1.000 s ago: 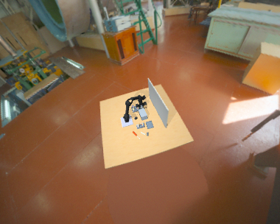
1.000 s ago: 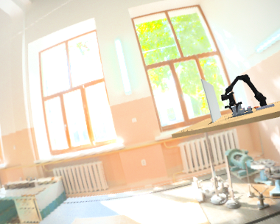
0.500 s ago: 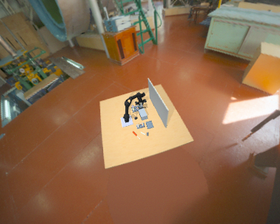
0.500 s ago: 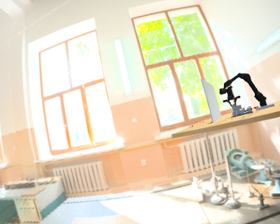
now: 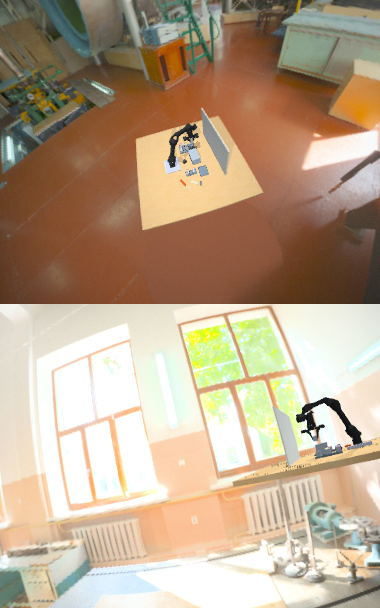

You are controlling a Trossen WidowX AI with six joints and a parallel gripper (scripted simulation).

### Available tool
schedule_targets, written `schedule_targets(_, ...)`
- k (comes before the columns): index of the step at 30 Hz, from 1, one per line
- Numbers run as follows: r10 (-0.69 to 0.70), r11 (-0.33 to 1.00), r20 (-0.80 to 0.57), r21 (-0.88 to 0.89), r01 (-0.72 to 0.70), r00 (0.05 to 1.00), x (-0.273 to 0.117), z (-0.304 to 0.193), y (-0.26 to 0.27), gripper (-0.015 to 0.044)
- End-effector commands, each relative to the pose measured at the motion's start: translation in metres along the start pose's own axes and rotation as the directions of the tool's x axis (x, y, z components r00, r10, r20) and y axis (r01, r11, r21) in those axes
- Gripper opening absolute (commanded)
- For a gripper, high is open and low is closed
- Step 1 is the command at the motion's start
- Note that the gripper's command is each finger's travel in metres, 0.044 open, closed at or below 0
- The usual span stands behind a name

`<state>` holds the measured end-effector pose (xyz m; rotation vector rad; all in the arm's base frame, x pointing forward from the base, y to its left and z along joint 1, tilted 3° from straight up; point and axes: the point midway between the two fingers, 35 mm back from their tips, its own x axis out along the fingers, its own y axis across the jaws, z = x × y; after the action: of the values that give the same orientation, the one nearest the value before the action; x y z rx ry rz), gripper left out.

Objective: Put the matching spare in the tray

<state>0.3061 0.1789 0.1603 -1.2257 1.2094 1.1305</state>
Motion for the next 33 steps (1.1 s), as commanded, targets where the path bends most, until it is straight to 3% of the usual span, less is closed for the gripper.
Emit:
schedule_targets(1, -0.001, 1.0, 0.003, 0.003, 0.001, 1.0, -0.015, 0.003, 0.001, 0.0)
schedule_targets(9, -0.003, 1.0, 0.002, 0.009, 0.003, 1.0, -0.033, 0.0, 0.001, 0.0)
schedule_targets(33, -0.012, 0.998, -0.017, 0.055, 0.013, 1.0, -0.035, -0.134, -0.058, 0.0)
